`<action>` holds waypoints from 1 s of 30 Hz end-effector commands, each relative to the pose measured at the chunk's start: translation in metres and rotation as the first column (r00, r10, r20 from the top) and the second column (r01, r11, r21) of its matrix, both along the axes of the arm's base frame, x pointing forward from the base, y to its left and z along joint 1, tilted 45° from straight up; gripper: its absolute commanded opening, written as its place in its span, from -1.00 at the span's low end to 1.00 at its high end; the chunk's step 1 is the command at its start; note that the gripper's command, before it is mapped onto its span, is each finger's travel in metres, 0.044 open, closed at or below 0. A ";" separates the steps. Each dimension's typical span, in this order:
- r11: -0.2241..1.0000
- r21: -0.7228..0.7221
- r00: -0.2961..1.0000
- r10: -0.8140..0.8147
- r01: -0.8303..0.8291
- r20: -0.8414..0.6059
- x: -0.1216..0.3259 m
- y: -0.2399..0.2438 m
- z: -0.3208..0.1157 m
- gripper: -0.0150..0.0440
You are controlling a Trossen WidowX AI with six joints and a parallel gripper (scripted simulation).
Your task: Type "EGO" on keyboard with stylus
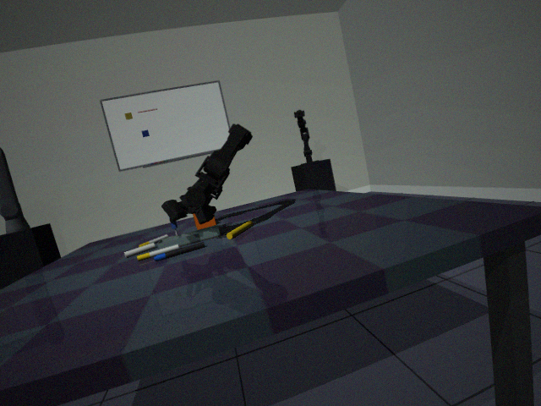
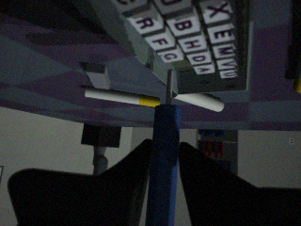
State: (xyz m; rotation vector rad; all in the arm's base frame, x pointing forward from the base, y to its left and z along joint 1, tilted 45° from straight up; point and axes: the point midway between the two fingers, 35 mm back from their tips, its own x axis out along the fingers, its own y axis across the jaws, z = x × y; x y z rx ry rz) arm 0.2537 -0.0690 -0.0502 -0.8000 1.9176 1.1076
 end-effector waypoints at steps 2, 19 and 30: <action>1.000 0.001 1.000 -0.003 0.003 0.001 0.000 0.003 -0.002 -0.22; 1.000 0.002 1.000 -0.003 0.003 0.001 0.000 0.007 -0.007 -0.22; 1.000 0.002 1.000 -0.003 0.003 0.001 0.000 0.010 -0.010 -0.22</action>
